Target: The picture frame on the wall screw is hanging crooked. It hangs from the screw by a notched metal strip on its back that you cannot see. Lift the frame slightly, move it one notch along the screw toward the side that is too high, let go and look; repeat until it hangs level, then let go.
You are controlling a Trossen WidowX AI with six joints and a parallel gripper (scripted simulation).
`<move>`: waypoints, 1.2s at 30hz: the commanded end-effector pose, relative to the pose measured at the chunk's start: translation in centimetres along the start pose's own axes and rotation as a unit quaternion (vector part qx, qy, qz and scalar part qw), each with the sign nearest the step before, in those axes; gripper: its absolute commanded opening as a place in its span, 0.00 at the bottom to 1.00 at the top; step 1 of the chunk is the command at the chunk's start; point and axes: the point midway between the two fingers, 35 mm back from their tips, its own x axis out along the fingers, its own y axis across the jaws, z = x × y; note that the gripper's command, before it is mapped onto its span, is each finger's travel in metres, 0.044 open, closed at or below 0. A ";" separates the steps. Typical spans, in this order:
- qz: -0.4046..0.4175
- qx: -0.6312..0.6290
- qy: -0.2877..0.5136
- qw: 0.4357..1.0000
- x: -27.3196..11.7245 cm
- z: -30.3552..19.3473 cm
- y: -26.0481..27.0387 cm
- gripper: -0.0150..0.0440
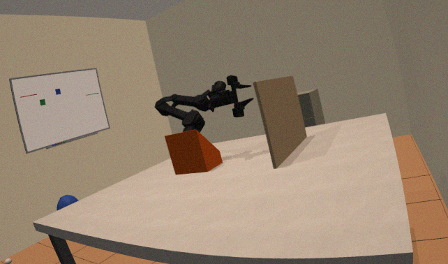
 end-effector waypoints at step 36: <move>-0.006 -0.015 0.001 1.000 -0.7 -0.9 -6.1 0.69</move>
